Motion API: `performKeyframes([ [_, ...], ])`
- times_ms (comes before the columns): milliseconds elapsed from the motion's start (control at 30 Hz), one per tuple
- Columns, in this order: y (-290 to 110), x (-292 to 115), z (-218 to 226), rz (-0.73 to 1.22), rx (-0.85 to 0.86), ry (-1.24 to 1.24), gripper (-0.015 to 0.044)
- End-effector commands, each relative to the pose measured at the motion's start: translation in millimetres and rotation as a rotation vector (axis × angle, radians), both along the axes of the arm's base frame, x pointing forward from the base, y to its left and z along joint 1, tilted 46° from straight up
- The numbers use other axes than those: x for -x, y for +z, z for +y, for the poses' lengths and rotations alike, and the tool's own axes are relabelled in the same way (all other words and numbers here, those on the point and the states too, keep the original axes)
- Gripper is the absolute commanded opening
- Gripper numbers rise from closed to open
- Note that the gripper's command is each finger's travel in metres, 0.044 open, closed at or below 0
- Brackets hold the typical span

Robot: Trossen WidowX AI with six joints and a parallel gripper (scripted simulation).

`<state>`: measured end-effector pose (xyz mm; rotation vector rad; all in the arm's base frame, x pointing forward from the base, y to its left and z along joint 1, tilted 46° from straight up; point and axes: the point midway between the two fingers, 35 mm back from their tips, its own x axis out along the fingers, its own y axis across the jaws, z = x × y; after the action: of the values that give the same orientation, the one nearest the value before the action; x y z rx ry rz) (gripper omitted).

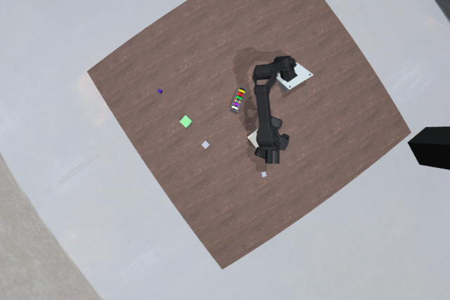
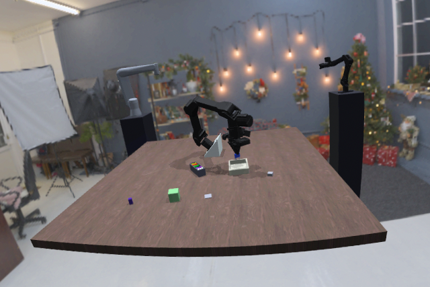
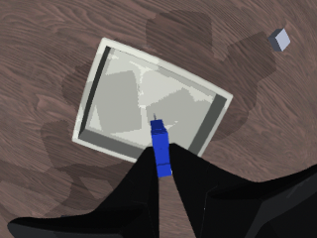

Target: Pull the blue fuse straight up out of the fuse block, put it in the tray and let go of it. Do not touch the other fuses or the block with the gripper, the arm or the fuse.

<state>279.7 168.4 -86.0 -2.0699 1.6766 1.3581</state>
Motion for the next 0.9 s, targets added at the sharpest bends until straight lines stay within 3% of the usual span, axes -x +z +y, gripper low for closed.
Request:
performKeyframes([
  [0,-4.9,0.6,-4.8,0.004,0.003,0.002,0.0000],
  [567,-22.1,2.0,-22.8,0.003,0.004,0.002,0.0000],
  [867,-20.2,2.2,-20.5,0.003,0.001,-0.004,0.0236],
])
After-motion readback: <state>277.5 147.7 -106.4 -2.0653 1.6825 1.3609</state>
